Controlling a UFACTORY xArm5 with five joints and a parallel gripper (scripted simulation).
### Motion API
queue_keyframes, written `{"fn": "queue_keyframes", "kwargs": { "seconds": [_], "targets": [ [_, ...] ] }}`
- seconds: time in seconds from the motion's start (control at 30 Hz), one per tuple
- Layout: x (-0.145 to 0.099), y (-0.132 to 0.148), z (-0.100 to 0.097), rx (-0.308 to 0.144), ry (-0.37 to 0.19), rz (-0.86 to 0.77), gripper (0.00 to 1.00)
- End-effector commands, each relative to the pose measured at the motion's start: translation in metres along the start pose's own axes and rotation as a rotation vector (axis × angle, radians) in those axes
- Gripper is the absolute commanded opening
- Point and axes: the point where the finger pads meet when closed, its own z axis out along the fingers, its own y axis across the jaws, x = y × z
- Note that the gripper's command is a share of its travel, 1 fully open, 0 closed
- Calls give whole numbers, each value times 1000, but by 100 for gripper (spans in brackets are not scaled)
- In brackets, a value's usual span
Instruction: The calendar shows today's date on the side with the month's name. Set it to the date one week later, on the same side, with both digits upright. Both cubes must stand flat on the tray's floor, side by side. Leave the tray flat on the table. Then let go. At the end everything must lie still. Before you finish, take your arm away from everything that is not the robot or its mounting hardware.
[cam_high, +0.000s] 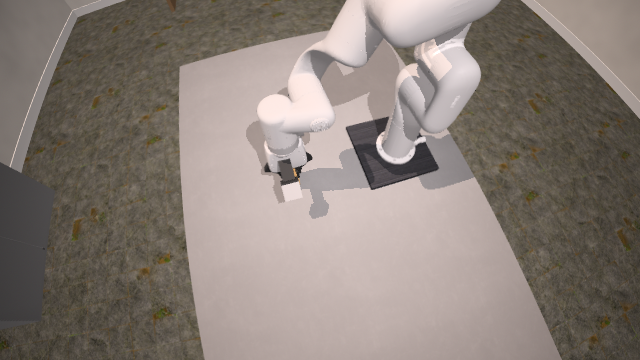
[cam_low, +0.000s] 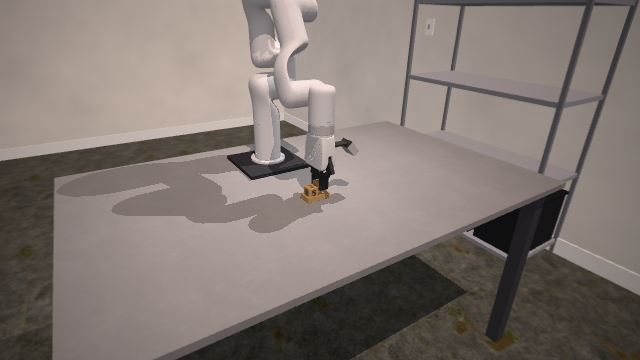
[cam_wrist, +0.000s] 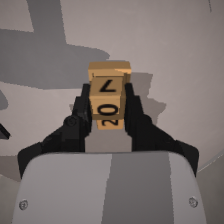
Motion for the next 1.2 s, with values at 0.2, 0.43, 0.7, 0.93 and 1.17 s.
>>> {"fn": "queue_keyframes", "kwargs": {
  "seconds": [0.2, 0.43, 0.7, 0.93, 1.17],
  "targets": [
    [0, 1, -1, -3, 0, 0, 29],
    [0, 1, -1, -3, 0, 0, 29],
    [0, 1, 0, -3, 0, 0, 29],
    [0, 1, 3, -3, 0, 0, 29],
    [0, 1, 5, -3, 0, 0, 29]
  ]
}}
